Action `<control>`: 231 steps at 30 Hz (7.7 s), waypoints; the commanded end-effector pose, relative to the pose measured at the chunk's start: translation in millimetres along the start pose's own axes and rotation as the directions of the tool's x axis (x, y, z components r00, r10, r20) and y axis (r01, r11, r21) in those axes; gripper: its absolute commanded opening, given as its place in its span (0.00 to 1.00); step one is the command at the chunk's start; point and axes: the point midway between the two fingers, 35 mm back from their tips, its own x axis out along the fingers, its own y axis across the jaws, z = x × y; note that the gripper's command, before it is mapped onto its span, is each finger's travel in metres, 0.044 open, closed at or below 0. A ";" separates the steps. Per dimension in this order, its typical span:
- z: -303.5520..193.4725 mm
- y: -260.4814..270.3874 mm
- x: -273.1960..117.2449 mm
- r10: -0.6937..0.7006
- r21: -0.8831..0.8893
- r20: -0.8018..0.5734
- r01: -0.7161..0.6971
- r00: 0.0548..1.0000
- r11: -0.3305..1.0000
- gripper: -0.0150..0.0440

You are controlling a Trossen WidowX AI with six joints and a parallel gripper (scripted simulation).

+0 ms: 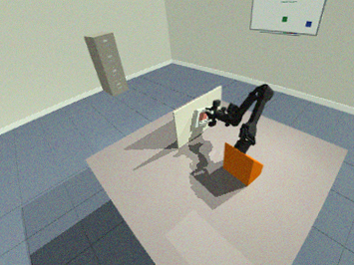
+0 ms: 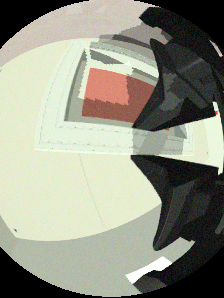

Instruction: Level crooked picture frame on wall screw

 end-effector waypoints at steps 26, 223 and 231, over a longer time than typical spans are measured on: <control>-1.1 4.3 0.2 0.009 0.002 -0.003 -0.009 1.000 1.000 0.25; -17.8 33.9 -181.1 0.002 0.000 -0.007 -0.002 1.000 1.000 0.69; -17.8 33.9 -181.1 0.002 0.000 -0.007 -0.002 1.000 1.000 0.69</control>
